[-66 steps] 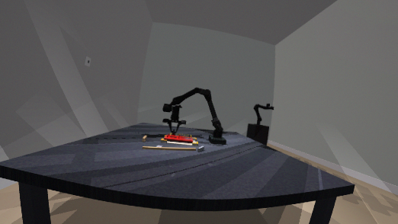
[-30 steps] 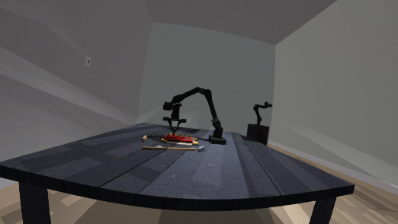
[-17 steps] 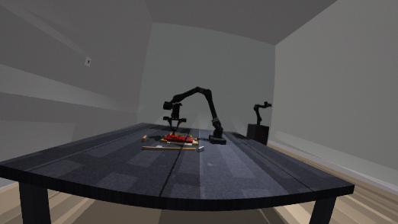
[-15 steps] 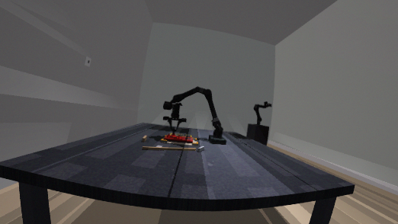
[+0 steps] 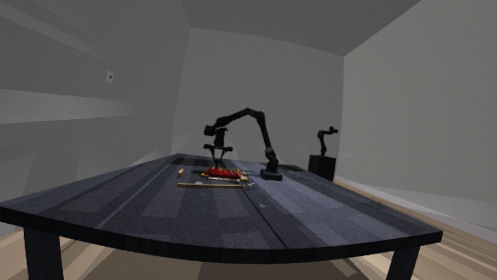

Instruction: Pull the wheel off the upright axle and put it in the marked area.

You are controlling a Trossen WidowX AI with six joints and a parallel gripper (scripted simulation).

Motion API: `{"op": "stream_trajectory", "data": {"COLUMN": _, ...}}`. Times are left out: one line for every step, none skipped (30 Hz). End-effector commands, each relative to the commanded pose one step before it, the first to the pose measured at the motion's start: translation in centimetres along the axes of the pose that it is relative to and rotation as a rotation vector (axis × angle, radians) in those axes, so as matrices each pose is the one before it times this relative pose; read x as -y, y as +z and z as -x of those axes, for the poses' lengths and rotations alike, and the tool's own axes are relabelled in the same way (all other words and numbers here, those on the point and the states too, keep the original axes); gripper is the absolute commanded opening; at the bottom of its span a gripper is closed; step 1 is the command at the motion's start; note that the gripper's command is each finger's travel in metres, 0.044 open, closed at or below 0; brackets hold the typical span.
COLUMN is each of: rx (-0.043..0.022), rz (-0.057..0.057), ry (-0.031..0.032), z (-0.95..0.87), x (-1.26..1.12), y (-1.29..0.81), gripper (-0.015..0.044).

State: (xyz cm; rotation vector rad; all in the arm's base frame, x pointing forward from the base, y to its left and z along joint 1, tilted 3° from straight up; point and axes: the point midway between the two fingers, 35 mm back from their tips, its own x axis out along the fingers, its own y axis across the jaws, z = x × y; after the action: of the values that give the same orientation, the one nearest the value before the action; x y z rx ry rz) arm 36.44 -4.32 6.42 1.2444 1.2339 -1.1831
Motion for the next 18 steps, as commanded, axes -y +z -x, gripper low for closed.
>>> {"op": "stream_trajectory", "data": {"rx": -0.00103, "rz": -0.0006, "ry": -0.00195, "z": 0.155, "x": 0.059, "y": -0.015, "gripper": 0.0000}}
{"op": "stream_trajectory", "data": {"rx": -0.00002, "rz": -0.0001, "ry": 0.00004, "z": 0.033, "x": 0.001, "y": 0.000, "gripper": 0.0000}}
{"op": "stream_trajectory", "data": {"rx": -0.00002, "rz": 0.0000, "ry": 0.00004, "z": 0.032, "x": 0.001, "y": 0.000, "gripper": 0.0000}}
{"op": "stream_trajectory", "data": {"rx": -0.00002, "rz": 0.0000, "ry": 0.00004, "z": 0.031, "x": 0.001, "y": 0.000, "gripper": 0.0000}}
{"op": "stream_trajectory", "data": {"rx": -0.00002, "rz": 0.0000, "ry": 0.00004, "z": 0.031, "x": 0.001, "y": 0.000, "gripper": 0.0000}}
{"op": "stream_trajectory", "data": {"rx": -0.00002, "rz": 0.0000, "ry": 0.00004, "z": 0.031, "x": 0.001, "y": 0.000, "gripper": 0.0000}}
{"op": "stream_trajectory", "data": {"rx": -0.00002, "rz": 0.0000, "ry": 0.00004, "z": 0.031, "x": 0.001, "y": 0.000, "gripper": 0.0000}}
{"op": "stream_trajectory", "data": {"rx": -0.00002, "rz": 0.0000, "ry": 0.00004, "z": 0.031, "x": 0.001, "y": 0.000, "gripper": 0.0000}}
{"op": "stream_trajectory", "data": {"rx": -0.00002, "rz": 0.0000, "ry": 0.00004, "z": 0.031, "x": 0.001, "y": 0.000, "gripper": 0.0000}}
{"op": "stream_trajectory", "data": {"rx": -0.00002, "rz": 0.0000, "ry": 0.00004, "z": 0.032, "x": 0.001, "y": 0.000, "gripper": 0.0000}}
{"op": "stream_trajectory", "data": {"rx": -0.00002, "rz": 0.0000, "ry": 0.00004, "z": 0.032, "x": 0.001, "y": 0.000, "gripper": 0.0000}}
{"op": "stream_trajectory", "data": {"rx": 0.00000, "rz": 0.0000, "ry": 0.00001, "z": 0.065, "x": -0.005, "y": 0.001, "gripper": 0.0000}}
{"op": "stream_trajectory", "data": {"rx": 0.00000, "rz": 0.0000, "ry": 0.00002, "z": 0.120, "x": -0.009, "y": 0.002, "gripper": 0.0000}}
{"op": "stream_trajectory", "data": {"rx": 0.00000, "rz": 0.0000, "ry": 0.00003, "z": 0.179, "x": -0.013, "y": 0.002, "gripper": 0.0000}}
{"op": "stream_trajectory", "data": {"rx": 0.00000, "rz": 0.0000, "ry": 0.00004, "z": 0.243, "x": -0.014, "y": 0.003, "gripper": 0.0000}}
{"op": "stream_trajectory", "data": {"rx": 0.00000, "rz": 0.0000, "ry": 0.00004, "z": 0.311, "x": -0.014, "y": 0.003, "gripper": 0.0000}}
{"op": "stream_trajectory", "data": {"rx": 0.00000, "rz": 0.0000, "ry": 0.00004, "z": 0.331, "x": -0.011, "y": 0.003, "gripper": 0.0000}}
{"op": "stream_trajectory", "data": {"rx": 0.00000, "rz": 0.0000, "ry": 0.00004, "z": 0.347, "x": -0.005, "y": 0.003, "gripper": 0.0000}}
